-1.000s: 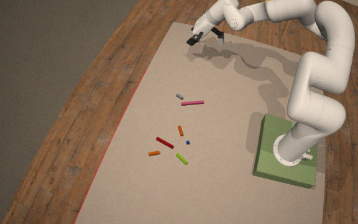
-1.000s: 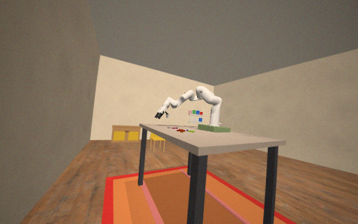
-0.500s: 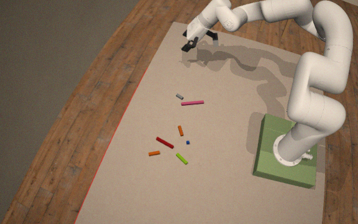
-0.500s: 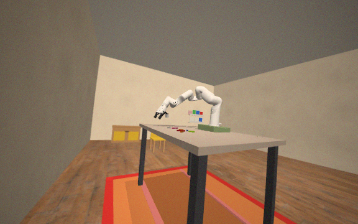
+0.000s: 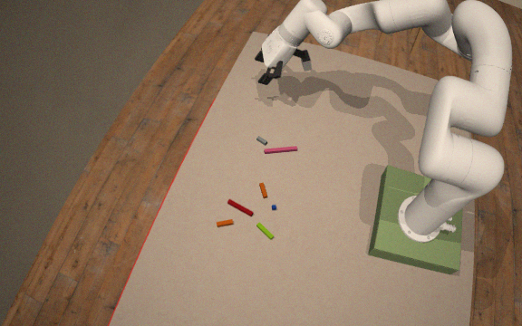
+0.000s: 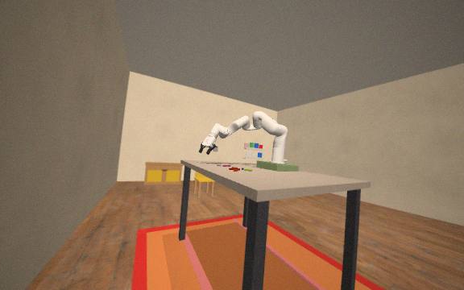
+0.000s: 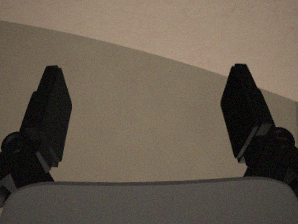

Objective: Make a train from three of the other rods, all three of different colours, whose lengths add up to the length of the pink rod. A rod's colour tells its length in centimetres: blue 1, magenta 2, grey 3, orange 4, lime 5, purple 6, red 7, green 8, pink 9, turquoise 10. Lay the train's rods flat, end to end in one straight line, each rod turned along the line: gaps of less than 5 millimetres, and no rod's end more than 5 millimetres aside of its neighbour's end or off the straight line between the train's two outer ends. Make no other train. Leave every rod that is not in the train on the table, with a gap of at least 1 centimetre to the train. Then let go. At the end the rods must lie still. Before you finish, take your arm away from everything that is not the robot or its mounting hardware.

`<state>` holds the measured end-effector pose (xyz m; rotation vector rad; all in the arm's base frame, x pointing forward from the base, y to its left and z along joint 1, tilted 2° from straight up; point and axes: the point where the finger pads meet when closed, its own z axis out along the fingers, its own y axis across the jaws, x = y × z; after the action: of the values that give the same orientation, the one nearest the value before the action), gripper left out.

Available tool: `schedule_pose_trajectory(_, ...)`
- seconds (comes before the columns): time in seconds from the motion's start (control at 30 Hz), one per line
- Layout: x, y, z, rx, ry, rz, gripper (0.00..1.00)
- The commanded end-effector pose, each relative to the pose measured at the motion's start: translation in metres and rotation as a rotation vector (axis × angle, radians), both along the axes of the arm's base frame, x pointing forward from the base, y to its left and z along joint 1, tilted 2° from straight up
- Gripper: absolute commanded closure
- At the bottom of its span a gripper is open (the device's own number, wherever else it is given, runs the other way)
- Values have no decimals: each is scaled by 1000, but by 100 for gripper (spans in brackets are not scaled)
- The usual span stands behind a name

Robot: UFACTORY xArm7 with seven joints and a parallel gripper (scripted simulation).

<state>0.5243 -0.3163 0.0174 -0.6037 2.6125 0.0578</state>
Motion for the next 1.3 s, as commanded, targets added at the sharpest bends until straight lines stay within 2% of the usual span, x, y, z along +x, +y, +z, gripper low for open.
schedule_pose_trajectory(0.0, 1, -1, 2, -3, -1, 4, 0)
schedule_pose_trajectory(0.17, 1, -1, 2, -3, -1, 4, 0)
schedule_pose_trajectory(0.2, 8, 38, 2, -26, 18, 167, 0)
schedule_pose_trajectory(0.73, 8, 41, 2, -28, 20, 181, 0)
schedule_pose_trajectory(0.77, 12, 77, 3, -55, 36, 344, 0)
schedule_pose_trajectory(1.17, 12, 79, 3, -56, 37, 351, 0)
schedule_pose_trajectory(1.2, 13, 113, 5, -85, 51, 512, 0)
schedule_pose_trajectory(1.27, 13, 113, 5, -85, 51, 512, 0)
